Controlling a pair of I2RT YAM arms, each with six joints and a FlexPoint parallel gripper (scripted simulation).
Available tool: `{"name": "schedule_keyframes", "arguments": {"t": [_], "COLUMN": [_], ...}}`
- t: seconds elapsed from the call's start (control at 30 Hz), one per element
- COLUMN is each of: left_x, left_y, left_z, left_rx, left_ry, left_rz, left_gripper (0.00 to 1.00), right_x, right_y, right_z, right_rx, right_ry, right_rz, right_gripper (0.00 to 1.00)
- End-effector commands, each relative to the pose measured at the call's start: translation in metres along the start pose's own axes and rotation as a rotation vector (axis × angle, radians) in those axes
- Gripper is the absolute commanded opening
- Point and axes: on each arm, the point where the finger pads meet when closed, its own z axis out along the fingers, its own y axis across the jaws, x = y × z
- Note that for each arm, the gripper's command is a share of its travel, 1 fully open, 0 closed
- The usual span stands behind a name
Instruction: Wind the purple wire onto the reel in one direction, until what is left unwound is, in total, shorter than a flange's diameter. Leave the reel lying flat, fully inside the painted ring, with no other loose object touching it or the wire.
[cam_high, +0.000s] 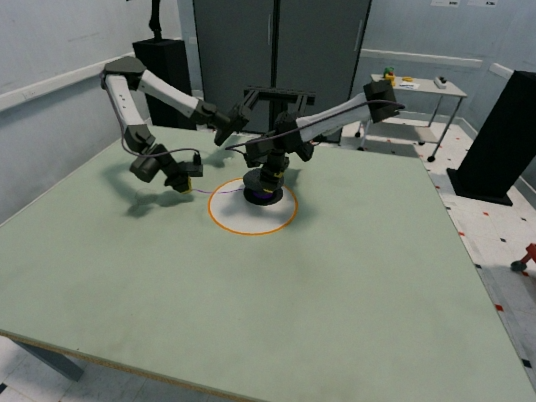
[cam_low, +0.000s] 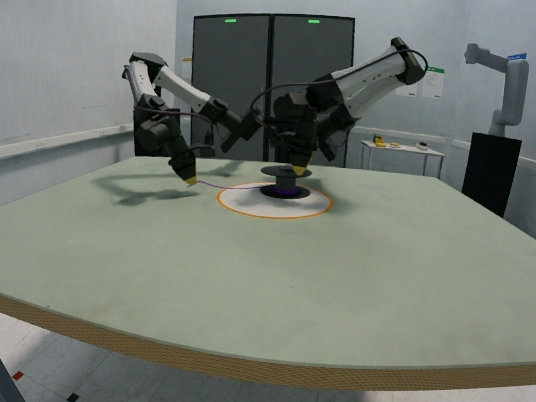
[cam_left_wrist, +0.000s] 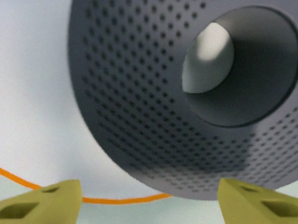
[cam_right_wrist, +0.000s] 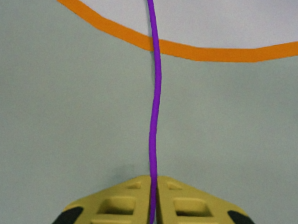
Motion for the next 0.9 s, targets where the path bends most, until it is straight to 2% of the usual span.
{"name": "schedule_keyframes", "arguments": {"t": [0.0, 0.13, 0.3, 0.43, 0.5, 0.53, 0.87], "left_x": [0.012, 0.012, -0.010, -0.026, -0.026, -0.028, -0.024], "left_y": [-0.013, -0.050, -0.077, -0.081, -0.081, -0.080, -0.069], "left_z": [-0.004, -0.002, -0.001, 0.000, 0.000, 0.000, 0.001], "left_rx": [-0.022, -0.025, -0.026, -0.029, -0.029, -0.025, -0.006], "left_ry": [0.000, -0.007, -0.012, -0.031, -0.031, -0.035, -0.053], "left_rz": [-0.351, -0.580, -0.784, -0.935, -0.935, -1.045, -1.587], "left_gripper": [0.74, 0.74, 0.74, 0.74, 0.74, 0.74, 0.74], "right_x": [0.002, 0.002, 0.002, 0.002, 0.002, 0.002, 0.002], "right_y": [-0.007, -0.007, -0.007, -0.007, -0.007, -0.007, -0.007], "right_z": [-0.008, -0.008, -0.008, -0.008, -0.008, -0.008, -0.008], "right_rx": [0.034, 0.034, 0.034, 0.034, 0.034, 0.034, 0.034], "right_ry": [0.018, 0.018, 0.018, 0.018, 0.018, 0.018, 0.018], "right_rz": [-0.002, -0.002, -0.002, -0.002, -0.002, -0.002, -0.002], "right_gripper": [0.00, 0.00, 0.00, 0.00, 0.00, 0.00, 0.00]}}
